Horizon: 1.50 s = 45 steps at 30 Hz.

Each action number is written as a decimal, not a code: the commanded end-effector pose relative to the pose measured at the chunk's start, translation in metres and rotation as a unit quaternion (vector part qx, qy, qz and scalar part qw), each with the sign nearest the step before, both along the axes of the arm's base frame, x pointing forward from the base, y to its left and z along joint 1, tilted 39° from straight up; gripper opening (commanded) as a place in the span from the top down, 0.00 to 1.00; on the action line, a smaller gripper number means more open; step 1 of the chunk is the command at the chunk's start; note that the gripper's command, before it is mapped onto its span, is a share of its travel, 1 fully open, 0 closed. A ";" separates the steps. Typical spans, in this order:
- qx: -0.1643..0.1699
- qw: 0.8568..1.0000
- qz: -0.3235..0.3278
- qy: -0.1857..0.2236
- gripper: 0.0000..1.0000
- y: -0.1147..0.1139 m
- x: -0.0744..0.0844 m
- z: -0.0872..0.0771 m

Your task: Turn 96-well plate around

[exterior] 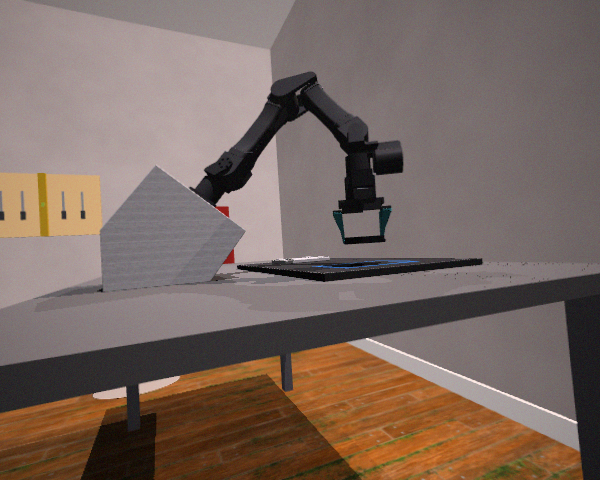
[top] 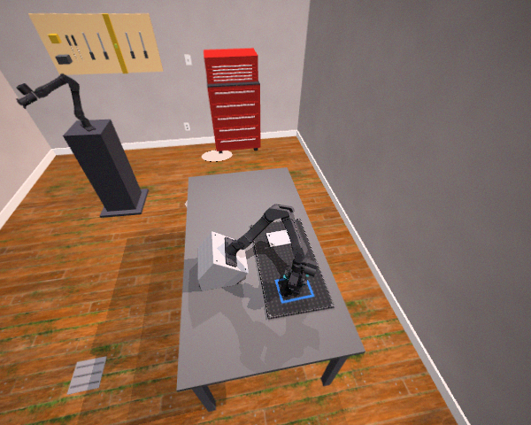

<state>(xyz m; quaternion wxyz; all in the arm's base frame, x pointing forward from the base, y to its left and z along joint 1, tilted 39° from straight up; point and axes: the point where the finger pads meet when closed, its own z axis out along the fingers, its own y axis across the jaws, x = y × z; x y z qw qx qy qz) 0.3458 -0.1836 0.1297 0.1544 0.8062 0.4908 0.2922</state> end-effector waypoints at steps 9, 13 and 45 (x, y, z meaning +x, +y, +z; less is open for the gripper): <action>-0.005 1.000 -0.007 -0.003 1.00 -0.005 -0.014 0.020; -0.005 1.000 -0.007 -0.003 1.00 -0.005 -0.017 0.024; -0.005 1.000 -0.007 -0.003 1.00 -0.005 -0.021 0.028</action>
